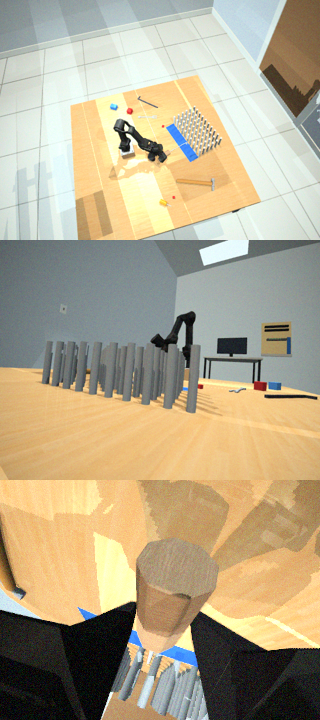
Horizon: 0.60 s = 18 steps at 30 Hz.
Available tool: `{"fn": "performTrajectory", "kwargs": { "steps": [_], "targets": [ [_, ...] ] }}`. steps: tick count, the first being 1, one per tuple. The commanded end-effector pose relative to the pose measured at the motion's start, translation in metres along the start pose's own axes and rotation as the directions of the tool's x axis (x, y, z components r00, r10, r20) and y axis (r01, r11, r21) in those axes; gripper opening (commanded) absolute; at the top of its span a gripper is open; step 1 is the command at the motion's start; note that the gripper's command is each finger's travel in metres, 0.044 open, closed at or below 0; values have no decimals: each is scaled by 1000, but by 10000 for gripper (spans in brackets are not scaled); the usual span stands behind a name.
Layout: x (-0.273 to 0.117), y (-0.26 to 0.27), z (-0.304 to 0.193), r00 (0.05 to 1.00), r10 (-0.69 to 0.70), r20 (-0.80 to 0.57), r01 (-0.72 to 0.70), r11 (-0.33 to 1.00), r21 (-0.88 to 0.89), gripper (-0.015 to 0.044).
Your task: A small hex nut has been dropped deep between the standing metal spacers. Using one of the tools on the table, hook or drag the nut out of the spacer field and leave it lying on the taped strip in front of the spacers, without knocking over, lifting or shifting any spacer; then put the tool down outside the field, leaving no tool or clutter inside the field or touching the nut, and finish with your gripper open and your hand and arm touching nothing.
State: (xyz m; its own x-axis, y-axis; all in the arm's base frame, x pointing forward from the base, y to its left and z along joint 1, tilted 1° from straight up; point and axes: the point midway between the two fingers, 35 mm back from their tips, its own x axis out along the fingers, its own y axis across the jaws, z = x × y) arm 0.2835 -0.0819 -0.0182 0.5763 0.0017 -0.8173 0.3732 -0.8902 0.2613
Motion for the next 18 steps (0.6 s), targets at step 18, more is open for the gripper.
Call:
{"fn": "performTrajectory", "kwargs": {
  "steps": [18],
  "targets": [
    [-26,5,13,1000,14,-11,-14,1000,-3,0]
  ]
}}
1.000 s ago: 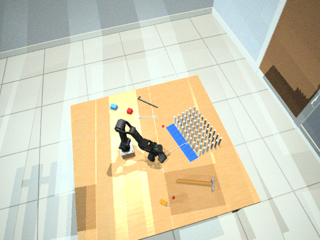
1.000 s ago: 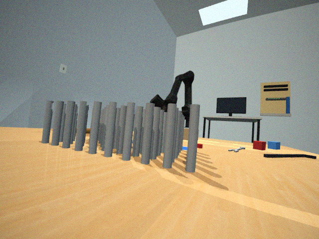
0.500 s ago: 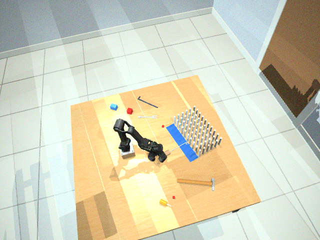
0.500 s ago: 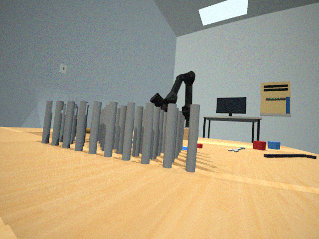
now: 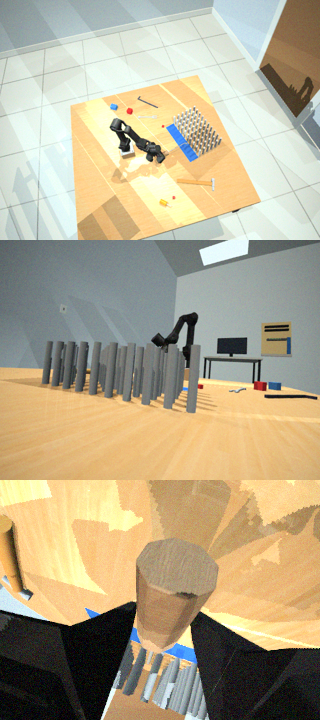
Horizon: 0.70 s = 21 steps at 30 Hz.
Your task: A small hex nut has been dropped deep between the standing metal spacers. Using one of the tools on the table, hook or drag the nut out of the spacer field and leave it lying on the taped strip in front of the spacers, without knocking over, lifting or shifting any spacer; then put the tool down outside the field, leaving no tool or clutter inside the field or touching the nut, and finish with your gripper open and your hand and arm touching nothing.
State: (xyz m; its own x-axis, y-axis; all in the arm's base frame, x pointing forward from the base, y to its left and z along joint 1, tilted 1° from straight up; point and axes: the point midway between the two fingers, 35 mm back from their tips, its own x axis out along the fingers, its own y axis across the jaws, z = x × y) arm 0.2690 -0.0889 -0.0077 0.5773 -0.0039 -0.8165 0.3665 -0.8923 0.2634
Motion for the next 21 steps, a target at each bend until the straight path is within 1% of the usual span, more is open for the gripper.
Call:
{"fn": "performTrajectory", "kwargs": {
  "steps": [1,4,7,13,21],
  "targets": [
    [-12,2,8,1000,9,-12,-9,1000,-8,0],
    [-18,1,15,1000,8,-13,-9,1000,-8,0],
    [-21,3,12,1000,9,-13,-9,1000,-9,0],
    [-38,17,-7,1000,9,-14,-10,1000,-9,0],
    [-72,30,-33,1000,10,-14,-11,1000,-8,0]
  ]
}}
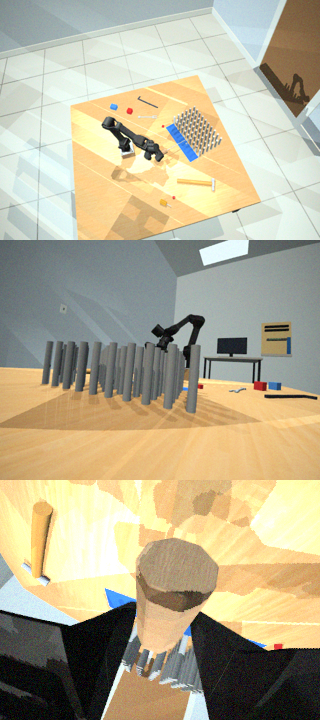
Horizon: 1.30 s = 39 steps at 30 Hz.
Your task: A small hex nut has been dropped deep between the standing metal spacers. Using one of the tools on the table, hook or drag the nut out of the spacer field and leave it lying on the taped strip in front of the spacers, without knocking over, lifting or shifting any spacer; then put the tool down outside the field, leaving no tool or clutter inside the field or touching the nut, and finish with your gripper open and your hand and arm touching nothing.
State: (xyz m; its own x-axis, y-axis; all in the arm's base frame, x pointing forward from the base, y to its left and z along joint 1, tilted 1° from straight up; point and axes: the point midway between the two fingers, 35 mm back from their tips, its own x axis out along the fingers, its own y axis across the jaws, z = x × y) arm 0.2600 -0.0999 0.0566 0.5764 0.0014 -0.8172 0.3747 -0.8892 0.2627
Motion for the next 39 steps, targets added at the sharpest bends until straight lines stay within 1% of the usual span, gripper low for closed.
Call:
{"fn": "performTrajectory", "kwargs": {
  "steps": [1,10,11,12,25,39],
  "targets": [
    [-19,8,-15,1000,16,-13,-16,1000,-1,0],
    [-64,11,-37,1000,17,-12,-17,1000,2,0],
    [-49,10,-29,1000,1,0,-1,1000,2,0],
    [-50,12,-28,1000,1,3,-1,1000,1,0],
    [-66,71,-3,998,-11,62,13,1000,-19,0],
    [-90,129,42,995,-26,91,29,999,-29,0]
  ]
}}
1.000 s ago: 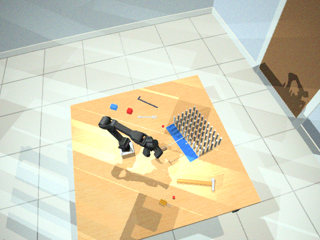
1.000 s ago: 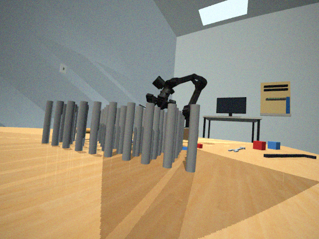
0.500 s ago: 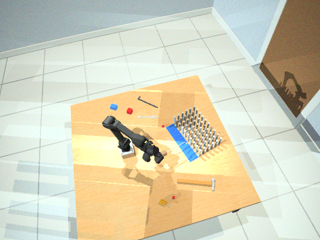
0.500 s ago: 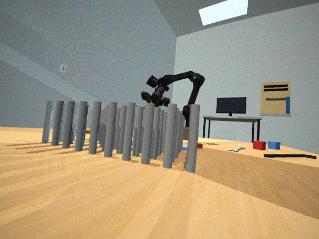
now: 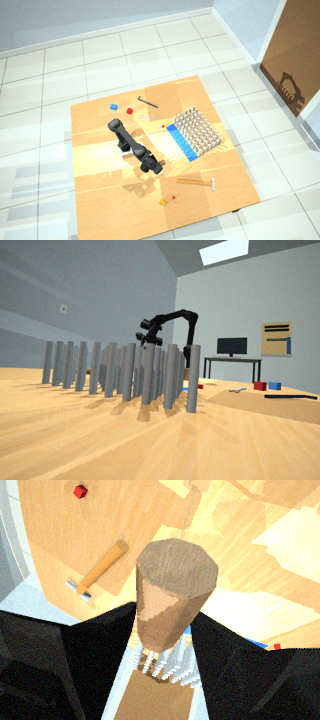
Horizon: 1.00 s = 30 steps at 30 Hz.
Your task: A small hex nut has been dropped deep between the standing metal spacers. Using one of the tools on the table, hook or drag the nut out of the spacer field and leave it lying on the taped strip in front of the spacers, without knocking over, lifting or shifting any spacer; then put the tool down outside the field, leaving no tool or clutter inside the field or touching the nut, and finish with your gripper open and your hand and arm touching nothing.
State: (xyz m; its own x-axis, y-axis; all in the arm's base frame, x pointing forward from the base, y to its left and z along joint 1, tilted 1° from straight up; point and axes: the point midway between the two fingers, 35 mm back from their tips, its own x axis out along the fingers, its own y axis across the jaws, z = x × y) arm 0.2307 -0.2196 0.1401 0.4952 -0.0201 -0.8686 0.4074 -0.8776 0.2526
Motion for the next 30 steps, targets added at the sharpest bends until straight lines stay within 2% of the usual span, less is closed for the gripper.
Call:
{"fn": "performTrajectory", "kwargs": {
  "steps": [1,17,30],
  "targets": [
    [-6,15,13,1000,-2,-3,2,1000,-5,0],
    [-41,63,89,1000,8,-8,-8,1000,-5,0],
    [-65,77,144,999,22,-26,-23,999,-43,0]
  ]
}}
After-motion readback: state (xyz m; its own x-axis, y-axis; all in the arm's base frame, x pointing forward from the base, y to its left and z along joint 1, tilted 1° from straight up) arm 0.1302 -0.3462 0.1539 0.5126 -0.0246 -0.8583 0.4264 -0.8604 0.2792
